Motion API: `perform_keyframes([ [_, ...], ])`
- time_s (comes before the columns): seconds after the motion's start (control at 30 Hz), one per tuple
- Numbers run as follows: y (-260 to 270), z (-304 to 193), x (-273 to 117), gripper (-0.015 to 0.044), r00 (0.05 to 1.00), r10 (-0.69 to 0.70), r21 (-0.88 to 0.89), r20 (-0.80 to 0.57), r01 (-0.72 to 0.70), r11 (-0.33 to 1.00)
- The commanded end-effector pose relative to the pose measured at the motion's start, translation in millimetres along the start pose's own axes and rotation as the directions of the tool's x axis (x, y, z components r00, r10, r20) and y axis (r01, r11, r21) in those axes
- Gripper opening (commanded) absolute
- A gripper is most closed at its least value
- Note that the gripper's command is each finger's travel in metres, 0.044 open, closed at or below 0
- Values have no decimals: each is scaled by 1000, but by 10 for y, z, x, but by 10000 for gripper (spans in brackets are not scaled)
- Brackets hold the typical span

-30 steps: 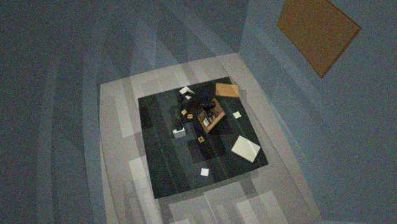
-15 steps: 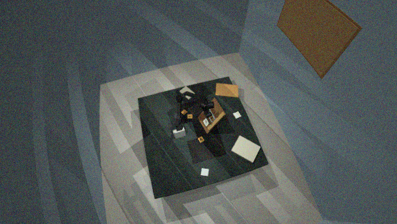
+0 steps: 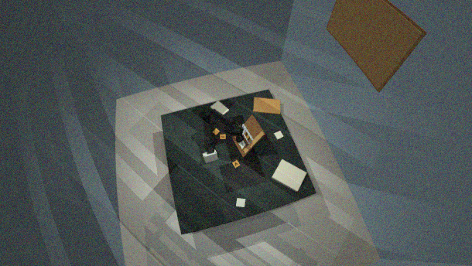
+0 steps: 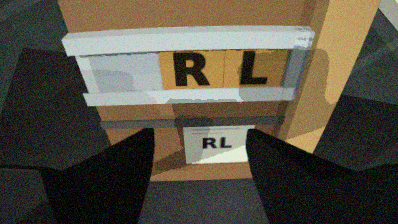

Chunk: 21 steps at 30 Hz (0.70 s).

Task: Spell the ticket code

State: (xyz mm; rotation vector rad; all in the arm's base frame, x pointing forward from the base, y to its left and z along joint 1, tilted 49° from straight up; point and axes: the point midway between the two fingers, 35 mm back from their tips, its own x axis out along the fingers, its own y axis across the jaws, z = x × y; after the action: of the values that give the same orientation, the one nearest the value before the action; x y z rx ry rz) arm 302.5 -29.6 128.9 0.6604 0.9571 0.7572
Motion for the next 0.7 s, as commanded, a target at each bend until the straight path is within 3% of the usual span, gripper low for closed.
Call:
perform_keyframes([
  [0.0,-87,-103,-381,315,978,-1,-26,209,7,1000],
  [0.07,-121,-155,-561,368,950,-6,-42,314,20,999],
  [0.17,-131,-176,-625,440,937,-9,-48,351,28,998],
  [0.67,-131,-176,-625,440,937,-9,-48,351,28,998],
])
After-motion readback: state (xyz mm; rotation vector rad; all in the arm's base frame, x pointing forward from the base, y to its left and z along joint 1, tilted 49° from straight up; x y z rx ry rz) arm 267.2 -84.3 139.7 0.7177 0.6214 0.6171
